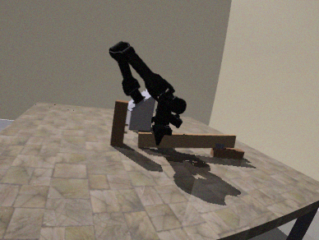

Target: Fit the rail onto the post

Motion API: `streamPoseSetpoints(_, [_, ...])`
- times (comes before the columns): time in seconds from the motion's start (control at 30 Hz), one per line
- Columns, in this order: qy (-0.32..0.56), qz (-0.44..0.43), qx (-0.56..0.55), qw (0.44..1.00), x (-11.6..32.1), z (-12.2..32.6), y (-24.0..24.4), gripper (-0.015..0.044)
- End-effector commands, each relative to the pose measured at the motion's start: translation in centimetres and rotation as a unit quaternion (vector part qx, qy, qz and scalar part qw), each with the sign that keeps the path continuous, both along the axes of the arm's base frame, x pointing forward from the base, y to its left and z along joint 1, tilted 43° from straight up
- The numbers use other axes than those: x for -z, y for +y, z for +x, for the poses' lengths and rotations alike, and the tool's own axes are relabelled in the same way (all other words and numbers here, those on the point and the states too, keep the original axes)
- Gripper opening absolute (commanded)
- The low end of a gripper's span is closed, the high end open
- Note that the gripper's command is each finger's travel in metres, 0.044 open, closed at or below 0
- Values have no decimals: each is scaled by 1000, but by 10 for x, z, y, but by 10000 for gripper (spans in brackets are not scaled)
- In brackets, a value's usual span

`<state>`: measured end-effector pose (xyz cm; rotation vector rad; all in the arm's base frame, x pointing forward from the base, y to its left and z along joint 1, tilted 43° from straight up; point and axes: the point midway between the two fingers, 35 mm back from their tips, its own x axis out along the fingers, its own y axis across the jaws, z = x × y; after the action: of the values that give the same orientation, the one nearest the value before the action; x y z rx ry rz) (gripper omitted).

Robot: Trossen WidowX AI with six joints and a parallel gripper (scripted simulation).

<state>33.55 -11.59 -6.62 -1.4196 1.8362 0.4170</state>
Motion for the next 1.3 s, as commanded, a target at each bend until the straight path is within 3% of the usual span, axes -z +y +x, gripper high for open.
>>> streamPoseSetpoints(0.0, [-1,0,-2,1000,-2,1,3,0])
streamPoseSetpoints(1.27, [-1,0,-2,1000,-17,5,16,0])
